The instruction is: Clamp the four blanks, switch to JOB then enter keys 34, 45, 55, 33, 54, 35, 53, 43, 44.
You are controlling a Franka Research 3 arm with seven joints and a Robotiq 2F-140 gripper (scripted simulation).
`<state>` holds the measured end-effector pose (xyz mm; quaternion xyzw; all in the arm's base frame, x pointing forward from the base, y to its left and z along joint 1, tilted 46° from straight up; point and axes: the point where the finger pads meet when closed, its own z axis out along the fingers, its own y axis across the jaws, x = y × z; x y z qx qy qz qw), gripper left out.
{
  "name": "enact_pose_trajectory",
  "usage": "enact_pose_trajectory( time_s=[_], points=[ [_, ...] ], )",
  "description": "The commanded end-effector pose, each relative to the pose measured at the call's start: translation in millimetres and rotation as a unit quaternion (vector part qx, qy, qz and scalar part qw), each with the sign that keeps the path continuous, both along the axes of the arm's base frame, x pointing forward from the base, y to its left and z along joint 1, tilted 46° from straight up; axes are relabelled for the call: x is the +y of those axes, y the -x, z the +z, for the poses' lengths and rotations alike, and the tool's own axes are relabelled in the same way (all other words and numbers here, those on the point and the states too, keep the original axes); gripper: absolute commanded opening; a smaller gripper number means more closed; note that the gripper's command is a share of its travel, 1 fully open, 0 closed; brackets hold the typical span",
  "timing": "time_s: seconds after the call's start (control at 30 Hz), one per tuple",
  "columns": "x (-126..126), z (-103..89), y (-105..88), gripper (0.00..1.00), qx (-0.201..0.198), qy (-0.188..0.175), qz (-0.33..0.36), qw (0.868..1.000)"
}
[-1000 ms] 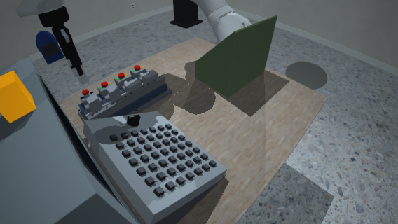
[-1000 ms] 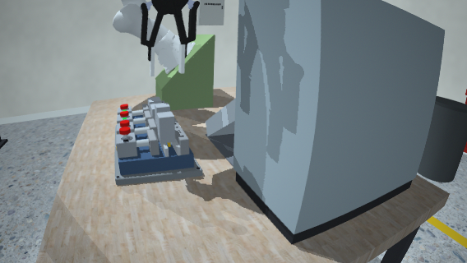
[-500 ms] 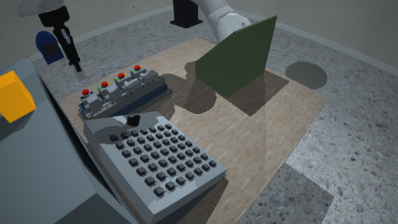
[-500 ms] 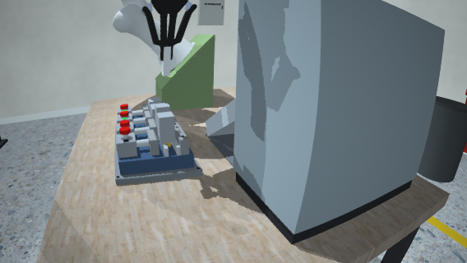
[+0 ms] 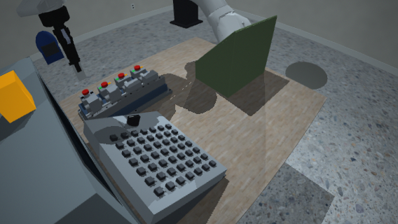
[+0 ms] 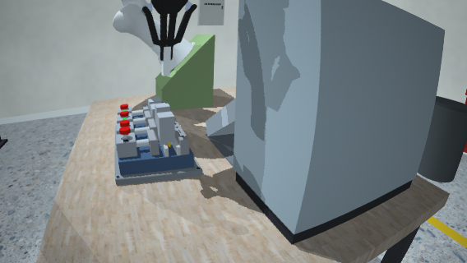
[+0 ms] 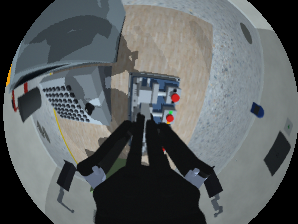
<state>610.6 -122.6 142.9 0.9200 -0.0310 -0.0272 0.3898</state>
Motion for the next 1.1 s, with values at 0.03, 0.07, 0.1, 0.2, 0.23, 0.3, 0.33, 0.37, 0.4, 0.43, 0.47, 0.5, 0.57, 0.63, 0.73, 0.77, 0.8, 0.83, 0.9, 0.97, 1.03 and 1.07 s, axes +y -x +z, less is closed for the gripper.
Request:
enact_pose_trajectory(
  time_s=[0.03, 0.07, 0.1, 0.2, 0.23, 0.3, 0.33, 0.37, 0.4, 0.43, 0.47, 0.5, 0.57, 0.63, 0.73, 0.77, 0.8, 0.83, 0.9, 0.97, 1.03, 1.07],
  points=[
    [0.5, 1.9, -0.9, 0.00, 0.001, 0.001, 0.002, 1.000],
    [0.5, 1.9, -0.9, 0.00, 0.001, 0.001, 0.002, 1.000],
    [0.5, 1.9, -0.9, 0.00, 0.001, 0.001, 0.002, 1.000],
    [0.5, 1.9, -0.9, 0.00, 0.001, 0.001, 0.002, 1.000],
    [0.5, 1.9, -0.9, 0.00, 0.001, 0.001, 0.002, 1.000],
    [-0.3, 2.8, -1.0, 0.00, 0.001, 0.001, 0.002, 1.000],
    [-4.9, 7.7, -1.2, 0.00, 0.000, 0.001, 0.002, 1.000],
    [-14.2, 17.7, -1.3, 0.00, 0.000, 0.001, 0.002, 1.000],
    [-27.3, 31.6, -1.0, 0.00, -0.001, 0.001, 0.002, 1.000],
    [-42.0, 46.8, 0.2, 0.00, -0.001, 0.001, 0.001, 1.000],
    [-55.3, 60.5, 1.9, 0.00, -0.002, 0.001, 0.000, 1.000],
    [-64.9, 70.1, 3.5, 0.00, -0.002, 0.001, 0.000, 1.000],
    [-70.4, 75.6, 4.5, 0.00, -0.002, 0.001, 0.000, 1.000],
    [-70.4, 75.6, 4.5, 0.00, -0.002, 0.001, 0.000, 1.000],
    [-70.4, 75.6, 4.5, 0.00, -0.002, 0.001, 0.000, 1.000],
    [-70.4, 75.6, 4.5, 0.00, -0.002, 0.001, 0.000, 1.000],
    [-70.4, 75.6, 4.5, 0.00, -0.002, 0.001, 0.000, 1.000],
    [-70.4, 75.6, 4.5, 0.00, -0.002, 0.001, 0.000, 1.000],
    [-70.4, 75.6, 4.5, 0.00, -0.002, 0.001, 0.000, 1.000],
    [-70.4, 75.6, 4.5, 0.00, -0.002, 0.001, 0.000, 1.000],
    [-70.4, 75.6, 4.5, 0.00, -0.002, 0.001, 0.000, 1.000],
    [-70.4, 75.6, 4.5, 0.00, -0.002, 0.001, 0.000, 1.000]
  ],
)
